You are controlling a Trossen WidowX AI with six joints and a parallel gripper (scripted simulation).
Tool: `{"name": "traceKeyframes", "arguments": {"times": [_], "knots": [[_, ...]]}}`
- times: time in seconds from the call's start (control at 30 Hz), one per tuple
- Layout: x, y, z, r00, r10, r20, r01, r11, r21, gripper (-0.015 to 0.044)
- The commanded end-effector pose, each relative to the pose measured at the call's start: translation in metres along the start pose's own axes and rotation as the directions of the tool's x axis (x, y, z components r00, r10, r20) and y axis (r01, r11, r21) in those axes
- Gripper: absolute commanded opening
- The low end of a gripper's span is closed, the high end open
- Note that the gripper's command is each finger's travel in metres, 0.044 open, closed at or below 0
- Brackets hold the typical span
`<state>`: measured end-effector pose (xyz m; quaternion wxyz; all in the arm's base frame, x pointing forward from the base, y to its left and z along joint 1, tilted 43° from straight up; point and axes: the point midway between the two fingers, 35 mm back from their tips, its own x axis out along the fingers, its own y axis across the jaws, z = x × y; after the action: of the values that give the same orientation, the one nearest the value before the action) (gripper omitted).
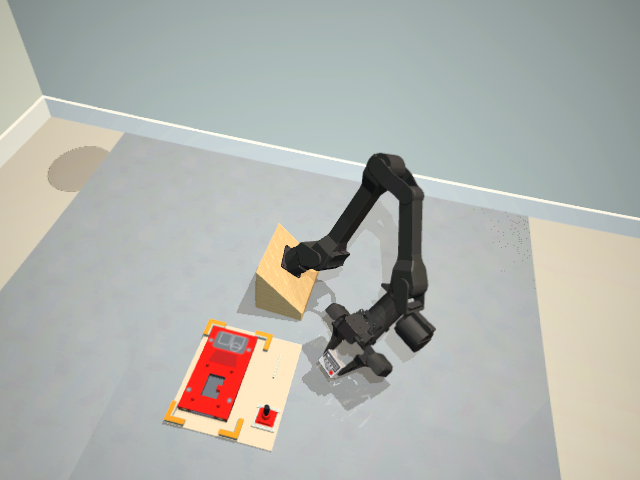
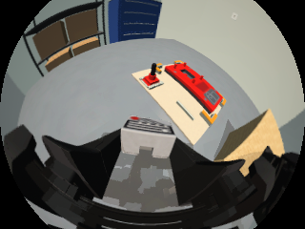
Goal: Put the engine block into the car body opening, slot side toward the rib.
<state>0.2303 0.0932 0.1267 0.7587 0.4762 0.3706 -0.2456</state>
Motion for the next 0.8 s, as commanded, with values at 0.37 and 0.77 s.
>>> {"name": "traceKeyframes", "arguments": {"times": [0.37,0.77], "knots": [[0.021,0.000,-0.024,1.000,0.001,0.005,-0.001,1.000,0.005,0.0000],[0.035,0.000,-0.041,1.000,0.000,0.004,0.000,1.000,0.005,0.0000]]}}
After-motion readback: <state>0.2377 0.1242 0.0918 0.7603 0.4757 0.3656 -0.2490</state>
